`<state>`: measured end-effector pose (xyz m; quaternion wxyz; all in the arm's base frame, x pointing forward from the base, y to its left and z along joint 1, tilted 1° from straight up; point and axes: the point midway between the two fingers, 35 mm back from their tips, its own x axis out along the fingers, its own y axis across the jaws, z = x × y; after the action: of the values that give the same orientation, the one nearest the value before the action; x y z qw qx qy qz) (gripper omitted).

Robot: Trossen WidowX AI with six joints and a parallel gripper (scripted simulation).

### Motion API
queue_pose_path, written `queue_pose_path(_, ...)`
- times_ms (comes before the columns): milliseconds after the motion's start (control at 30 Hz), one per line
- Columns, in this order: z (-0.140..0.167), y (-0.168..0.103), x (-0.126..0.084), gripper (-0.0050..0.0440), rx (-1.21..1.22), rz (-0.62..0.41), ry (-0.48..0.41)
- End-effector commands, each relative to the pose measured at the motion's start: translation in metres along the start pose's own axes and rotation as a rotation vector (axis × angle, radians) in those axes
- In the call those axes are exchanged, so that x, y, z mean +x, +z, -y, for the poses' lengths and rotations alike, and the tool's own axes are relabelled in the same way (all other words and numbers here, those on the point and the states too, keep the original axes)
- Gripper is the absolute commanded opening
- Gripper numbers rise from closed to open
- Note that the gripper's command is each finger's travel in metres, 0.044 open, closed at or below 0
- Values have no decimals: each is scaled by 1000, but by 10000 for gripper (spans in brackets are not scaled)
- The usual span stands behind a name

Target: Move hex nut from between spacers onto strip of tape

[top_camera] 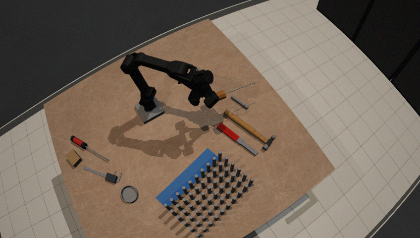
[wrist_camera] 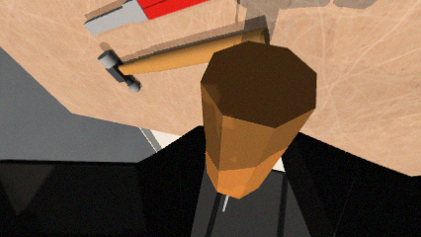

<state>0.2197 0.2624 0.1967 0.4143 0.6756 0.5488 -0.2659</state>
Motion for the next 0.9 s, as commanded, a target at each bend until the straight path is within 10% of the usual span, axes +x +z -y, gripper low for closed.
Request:
queue_pose_path(0, -17, 14, -21, -50, 66, -1, 72)
queue_pose_path(867, -57, 130, -86, -50, 508, 146, 355)
